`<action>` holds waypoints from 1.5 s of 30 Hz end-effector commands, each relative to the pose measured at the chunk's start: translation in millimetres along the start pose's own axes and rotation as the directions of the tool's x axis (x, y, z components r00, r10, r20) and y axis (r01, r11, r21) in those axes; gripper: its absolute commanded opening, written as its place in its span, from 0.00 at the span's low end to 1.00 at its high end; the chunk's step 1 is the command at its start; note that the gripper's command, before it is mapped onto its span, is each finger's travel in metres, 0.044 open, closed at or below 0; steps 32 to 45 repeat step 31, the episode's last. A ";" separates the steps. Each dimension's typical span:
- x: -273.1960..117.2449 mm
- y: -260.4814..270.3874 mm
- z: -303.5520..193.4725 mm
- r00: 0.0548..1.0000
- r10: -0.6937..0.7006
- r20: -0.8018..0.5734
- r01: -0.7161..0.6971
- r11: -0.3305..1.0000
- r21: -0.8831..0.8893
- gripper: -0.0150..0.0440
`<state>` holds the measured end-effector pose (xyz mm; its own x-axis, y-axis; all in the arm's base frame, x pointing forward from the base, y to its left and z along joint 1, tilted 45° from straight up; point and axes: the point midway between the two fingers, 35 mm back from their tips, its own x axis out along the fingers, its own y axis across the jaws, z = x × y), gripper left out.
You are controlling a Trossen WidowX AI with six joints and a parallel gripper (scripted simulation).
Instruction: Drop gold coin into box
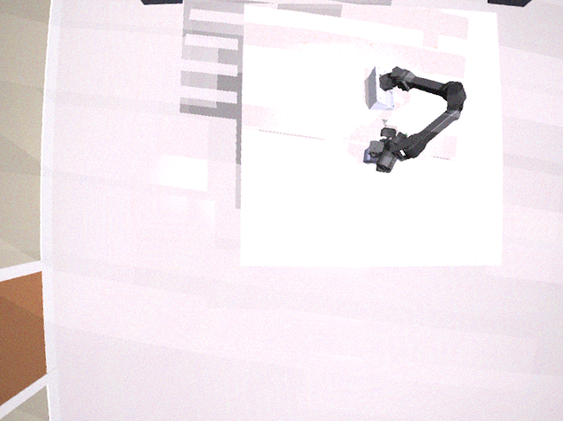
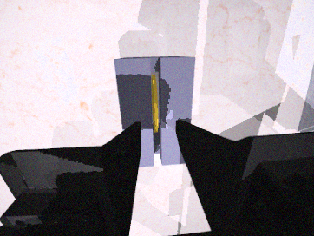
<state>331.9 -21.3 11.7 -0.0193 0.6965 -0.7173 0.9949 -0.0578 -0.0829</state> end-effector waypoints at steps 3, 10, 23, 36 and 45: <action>-0.3 0.2 -0.2 1.000 0.000 0.000 0.000 1.000 -0.001 0.53; -6.8 0.2 0.0 1.000 0.000 0.001 0.000 1.000 -0.001 0.66; -61.5 -4.1 -1.1 1.000 -0.004 -0.006 0.004 1.000 0.004 1.00; -61.5 -4.1 -1.1 1.000 -0.004 -0.006 0.004 1.000 0.004 1.00; -61.5 -4.1 -1.1 1.000 -0.004 -0.006 0.004 1.000 0.004 1.00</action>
